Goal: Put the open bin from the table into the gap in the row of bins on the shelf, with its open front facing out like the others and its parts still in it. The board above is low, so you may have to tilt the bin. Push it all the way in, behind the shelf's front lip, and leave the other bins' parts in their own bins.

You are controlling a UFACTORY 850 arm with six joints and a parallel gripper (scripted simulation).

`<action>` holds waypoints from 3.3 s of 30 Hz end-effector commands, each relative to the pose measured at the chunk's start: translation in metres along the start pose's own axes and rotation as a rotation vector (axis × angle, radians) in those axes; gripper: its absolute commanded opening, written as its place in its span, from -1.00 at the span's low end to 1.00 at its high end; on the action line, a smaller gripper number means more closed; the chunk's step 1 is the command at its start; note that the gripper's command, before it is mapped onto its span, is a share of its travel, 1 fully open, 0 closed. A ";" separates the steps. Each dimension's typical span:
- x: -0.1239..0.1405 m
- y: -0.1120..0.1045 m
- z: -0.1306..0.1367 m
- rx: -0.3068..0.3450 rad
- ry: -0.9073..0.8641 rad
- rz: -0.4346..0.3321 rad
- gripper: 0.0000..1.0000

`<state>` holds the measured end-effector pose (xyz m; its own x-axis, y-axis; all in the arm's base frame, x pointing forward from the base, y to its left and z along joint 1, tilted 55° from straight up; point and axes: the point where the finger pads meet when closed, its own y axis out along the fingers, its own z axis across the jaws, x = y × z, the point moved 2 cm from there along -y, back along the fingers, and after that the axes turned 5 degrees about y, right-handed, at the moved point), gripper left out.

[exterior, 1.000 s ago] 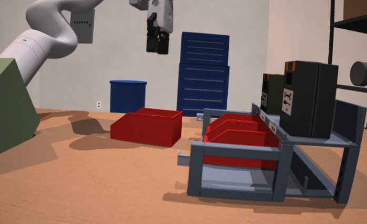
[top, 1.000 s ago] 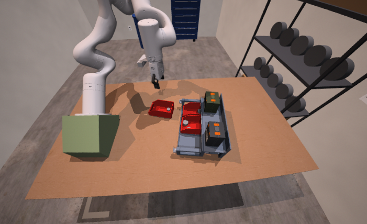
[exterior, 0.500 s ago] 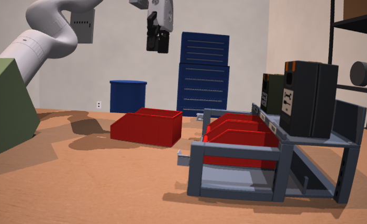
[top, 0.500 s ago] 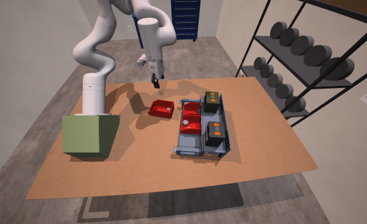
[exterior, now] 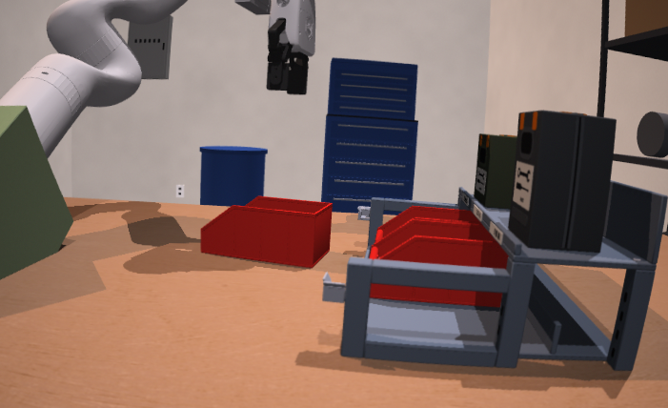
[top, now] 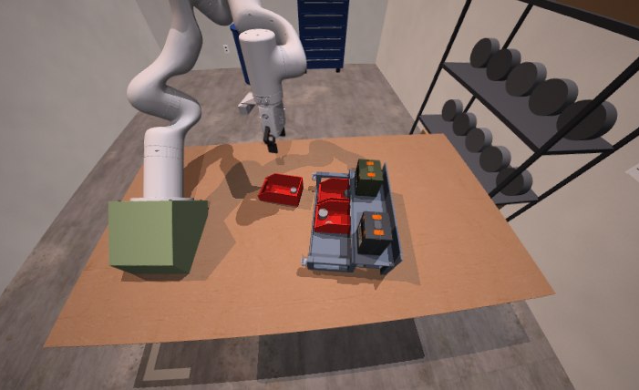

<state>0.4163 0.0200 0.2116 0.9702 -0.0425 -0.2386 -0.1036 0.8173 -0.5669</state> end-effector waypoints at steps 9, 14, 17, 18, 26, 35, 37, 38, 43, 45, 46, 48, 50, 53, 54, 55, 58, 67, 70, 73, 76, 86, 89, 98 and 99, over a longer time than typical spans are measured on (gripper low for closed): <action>0.000 -0.003 0.000 0.000 -0.001 -0.001 1.00; 0.000 -0.004 0.000 0.000 -0.001 -0.001 1.00; 0.000 -0.005 0.000 0.000 -0.001 -0.001 1.00; 0.000 -0.005 0.000 0.000 -0.001 -0.001 1.00; 0.000 -0.005 0.000 0.000 -0.001 -0.001 1.00; 0.000 -0.006 0.000 0.000 -0.001 -0.001 1.00; 0.000 -0.006 0.000 0.000 -0.001 -0.001 1.00; 0.000 -0.006 0.000 0.000 -0.001 -0.001 1.00; 0.000 -0.006 0.000 0.000 -0.001 -0.001 1.00; 0.000 -0.006 0.000 0.000 -0.001 -0.001 1.00; 0.000 -0.006 0.000 0.000 -0.001 -0.001 1.00; 0.000 0.016 0.000 0.000 -0.001 -0.001 1.00; 0.001 0.038 0.000 0.000 -0.001 -0.001 1.00; 0.001 0.049 0.000 0.000 -0.001 -0.001 1.00; 0.001 0.049 0.000 0.000 -0.001 -0.001 1.00; 0.001 0.049 0.000 0.000 -0.001 -0.001 1.00; 0.001 0.049 0.000 0.000 -0.001 -0.001 1.00; 0.001 0.084 0.000 0.000 -0.001 -0.001 1.00; 0.001 0.093 0.000 0.000 -0.001 -0.001 1.00; 0.001 0.093 0.000 0.000 -0.001 -0.001 1.00; 0.001 0.093 0.000 0.000 -0.001 -0.001 1.00; 0.001 0.083 0.000 0.000 -0.001 -0.001 1.00; 0.001 0.083 0.000 0.000 -0.001 -0.001 1.00; 0.001 0.082 0.000 0.000 -0.001 -0.001 1.00; 0.001 0.081 0.000 0.000 -0.001 -0.001 1.00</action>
<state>0.4076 0.0886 0.1641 0.9702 -0.0425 -0.2387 -0.1036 0.8173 -0.5669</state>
